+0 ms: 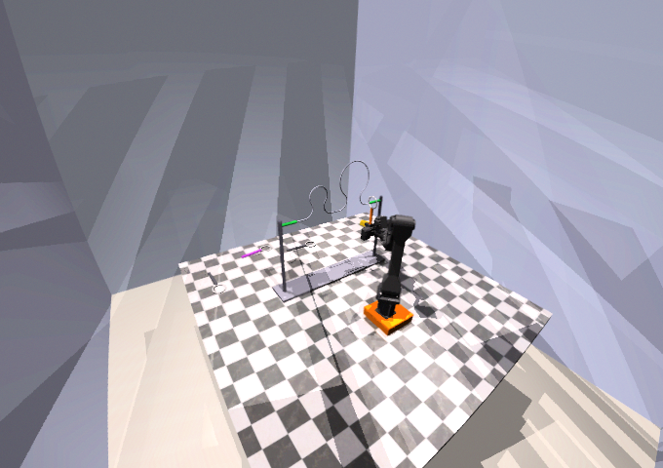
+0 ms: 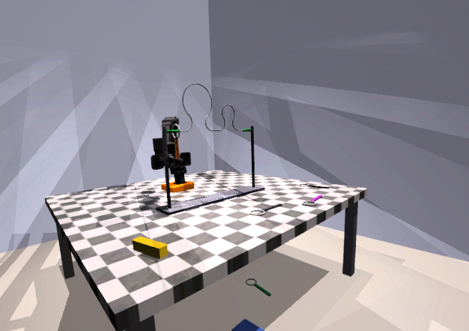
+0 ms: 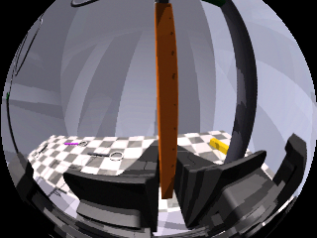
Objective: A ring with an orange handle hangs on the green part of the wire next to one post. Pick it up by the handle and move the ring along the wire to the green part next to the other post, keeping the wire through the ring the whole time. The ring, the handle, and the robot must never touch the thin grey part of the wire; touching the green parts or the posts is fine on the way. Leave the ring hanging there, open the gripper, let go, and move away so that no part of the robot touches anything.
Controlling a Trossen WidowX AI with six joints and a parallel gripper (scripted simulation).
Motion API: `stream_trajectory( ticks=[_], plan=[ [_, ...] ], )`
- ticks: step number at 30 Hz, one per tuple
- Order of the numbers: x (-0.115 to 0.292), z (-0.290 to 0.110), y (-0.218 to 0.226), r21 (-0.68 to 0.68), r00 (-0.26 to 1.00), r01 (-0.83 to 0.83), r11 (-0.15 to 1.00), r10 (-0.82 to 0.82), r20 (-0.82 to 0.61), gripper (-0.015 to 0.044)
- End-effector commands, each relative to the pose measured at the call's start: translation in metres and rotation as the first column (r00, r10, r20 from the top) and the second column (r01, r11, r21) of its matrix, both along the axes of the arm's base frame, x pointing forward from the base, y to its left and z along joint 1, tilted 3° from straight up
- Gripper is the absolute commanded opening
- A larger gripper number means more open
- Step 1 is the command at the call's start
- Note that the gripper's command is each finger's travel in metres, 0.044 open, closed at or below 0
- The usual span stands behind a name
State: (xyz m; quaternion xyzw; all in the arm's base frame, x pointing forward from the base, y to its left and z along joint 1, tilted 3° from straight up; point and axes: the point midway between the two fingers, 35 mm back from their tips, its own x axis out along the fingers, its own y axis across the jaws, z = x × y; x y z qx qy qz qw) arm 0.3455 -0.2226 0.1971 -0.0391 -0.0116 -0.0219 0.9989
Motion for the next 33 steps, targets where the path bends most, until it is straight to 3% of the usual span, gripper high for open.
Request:
stream_trajectory(
  ticks=[1,33],
  plan=[
    [0.0,0.001,0.001,0.001,1.0,-0.005,1.0,0.005,0.001,-0.015],
    [0.002,-0.002,0.034,0.028,1.0,-0.011,1.0,0.011,0.0,-0.015]
  ],
)
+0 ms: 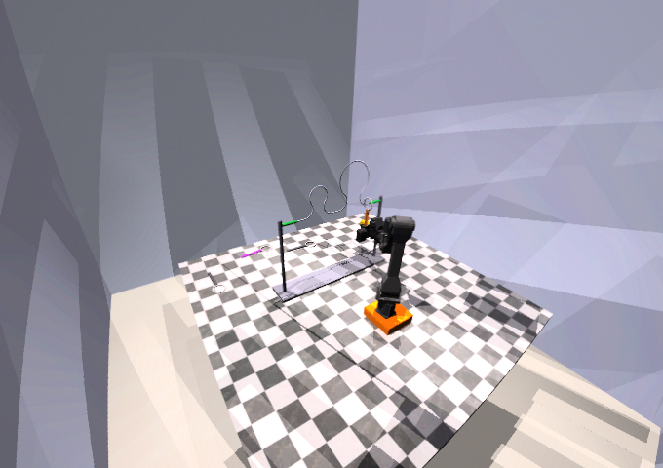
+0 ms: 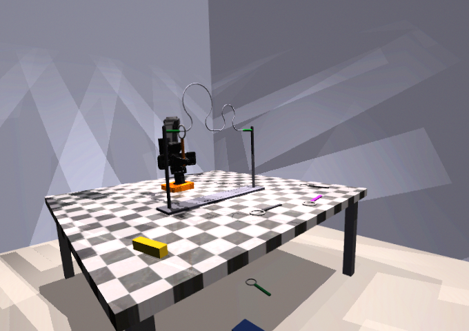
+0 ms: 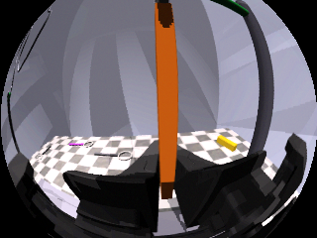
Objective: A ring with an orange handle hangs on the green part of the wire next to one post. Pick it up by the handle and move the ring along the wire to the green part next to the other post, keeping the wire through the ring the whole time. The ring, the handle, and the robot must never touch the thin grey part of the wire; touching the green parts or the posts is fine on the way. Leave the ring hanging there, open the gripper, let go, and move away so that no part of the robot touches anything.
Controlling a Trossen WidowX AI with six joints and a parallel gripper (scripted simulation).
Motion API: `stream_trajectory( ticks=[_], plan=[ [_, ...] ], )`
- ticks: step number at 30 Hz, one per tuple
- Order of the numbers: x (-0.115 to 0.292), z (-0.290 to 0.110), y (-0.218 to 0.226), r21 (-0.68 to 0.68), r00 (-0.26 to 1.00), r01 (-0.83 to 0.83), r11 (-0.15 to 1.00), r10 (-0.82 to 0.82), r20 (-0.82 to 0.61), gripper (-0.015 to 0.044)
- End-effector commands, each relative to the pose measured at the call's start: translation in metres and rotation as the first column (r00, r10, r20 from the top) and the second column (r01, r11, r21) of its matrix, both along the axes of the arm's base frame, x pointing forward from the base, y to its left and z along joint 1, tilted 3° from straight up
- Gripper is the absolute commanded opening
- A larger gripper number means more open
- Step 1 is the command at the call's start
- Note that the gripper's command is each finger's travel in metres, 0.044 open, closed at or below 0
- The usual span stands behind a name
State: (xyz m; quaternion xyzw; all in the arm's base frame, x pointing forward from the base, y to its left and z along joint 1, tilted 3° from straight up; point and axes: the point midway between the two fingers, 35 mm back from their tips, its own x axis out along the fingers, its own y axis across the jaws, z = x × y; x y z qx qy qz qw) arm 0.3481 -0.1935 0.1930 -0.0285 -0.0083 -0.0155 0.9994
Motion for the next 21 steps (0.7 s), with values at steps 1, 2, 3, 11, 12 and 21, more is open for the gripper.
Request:
stream_trajectory(
  ticks=[1,2,3,11,12,21],
  plan=[
    [0.0,0.002,0.006,0.012,1.0,0.002,1.0,-0.002,0.007,-0.015],
    [0.0,0.002,0.008,0.017,1.0,0.002,1.0,-0.002,0.007,-0.015],
    [0.0,0.002,0.01,0.022,1.0,0.001,1.0,-0.001,0.007,-0.015],
    [0.001,0.001,0.026,0.089,1.0,-0.002,0.996,0.001,0.01,-0.015],
    [0.001,0.001,0.028,0.101,1.0,-0.002,0.995,0.001,0.011,-0.015],
    [0.002,0.003,0.053,0.228,1.0,-0.008,0.974,0.004,0.018,-0.015]
  ],
)
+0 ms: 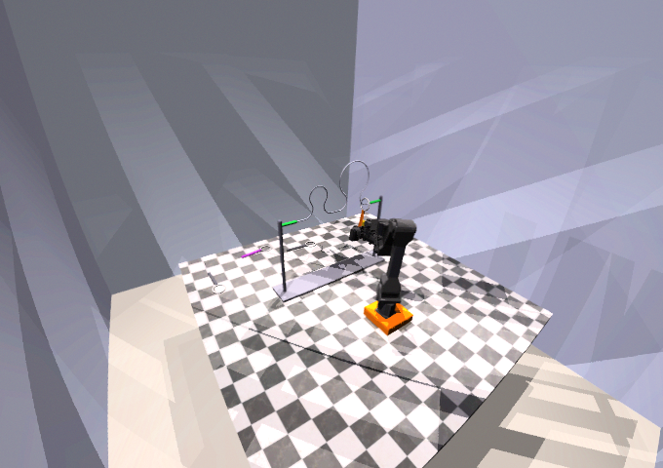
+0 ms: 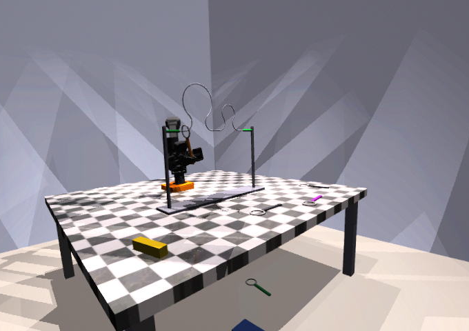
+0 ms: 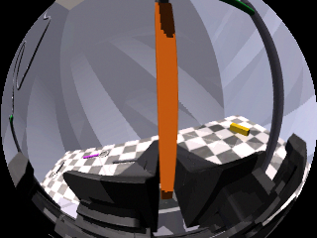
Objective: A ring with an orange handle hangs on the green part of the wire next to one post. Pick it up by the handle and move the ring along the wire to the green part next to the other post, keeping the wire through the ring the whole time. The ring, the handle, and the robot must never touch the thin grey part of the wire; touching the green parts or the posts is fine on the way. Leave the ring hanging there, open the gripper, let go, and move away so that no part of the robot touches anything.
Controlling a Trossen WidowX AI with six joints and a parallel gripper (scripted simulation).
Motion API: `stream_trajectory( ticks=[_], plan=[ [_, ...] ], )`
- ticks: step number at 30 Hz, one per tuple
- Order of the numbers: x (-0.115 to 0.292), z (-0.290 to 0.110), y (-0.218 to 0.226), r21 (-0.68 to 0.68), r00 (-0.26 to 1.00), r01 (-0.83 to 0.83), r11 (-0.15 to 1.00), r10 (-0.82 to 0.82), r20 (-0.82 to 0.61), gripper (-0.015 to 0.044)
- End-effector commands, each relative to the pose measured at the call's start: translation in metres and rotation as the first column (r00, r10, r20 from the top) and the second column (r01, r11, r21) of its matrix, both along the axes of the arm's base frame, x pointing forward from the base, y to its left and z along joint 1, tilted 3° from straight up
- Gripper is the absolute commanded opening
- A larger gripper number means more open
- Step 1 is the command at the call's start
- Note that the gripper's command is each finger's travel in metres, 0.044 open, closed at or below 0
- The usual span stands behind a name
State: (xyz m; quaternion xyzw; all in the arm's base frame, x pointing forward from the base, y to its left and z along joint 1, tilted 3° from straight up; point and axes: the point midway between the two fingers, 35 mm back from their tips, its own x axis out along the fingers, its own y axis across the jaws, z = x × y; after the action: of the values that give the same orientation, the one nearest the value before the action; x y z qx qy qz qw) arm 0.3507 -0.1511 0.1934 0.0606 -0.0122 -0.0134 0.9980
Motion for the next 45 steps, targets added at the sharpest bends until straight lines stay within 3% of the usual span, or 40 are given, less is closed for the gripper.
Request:
stream_trajectory(
  ticks=[1,10,23,45],
  plan=[
    [0.0,0.004,0.013,0.071,1.0,-0.001,0.997,0.0,0.008,-0.015],
    [0.0,0.012,0.042,0.241,1.0,-0.01,0.971,0.008,0.008,-0.015],
    [-0.018,0.03,0.074,0.457,0.99,-0.039,0.889,0.097,-0.106,-0.015],
    [-0.05,0.08,0.113,0.773,0.915,-0.083,0.629,0.355,-0.19,-0.015]
  ],
)
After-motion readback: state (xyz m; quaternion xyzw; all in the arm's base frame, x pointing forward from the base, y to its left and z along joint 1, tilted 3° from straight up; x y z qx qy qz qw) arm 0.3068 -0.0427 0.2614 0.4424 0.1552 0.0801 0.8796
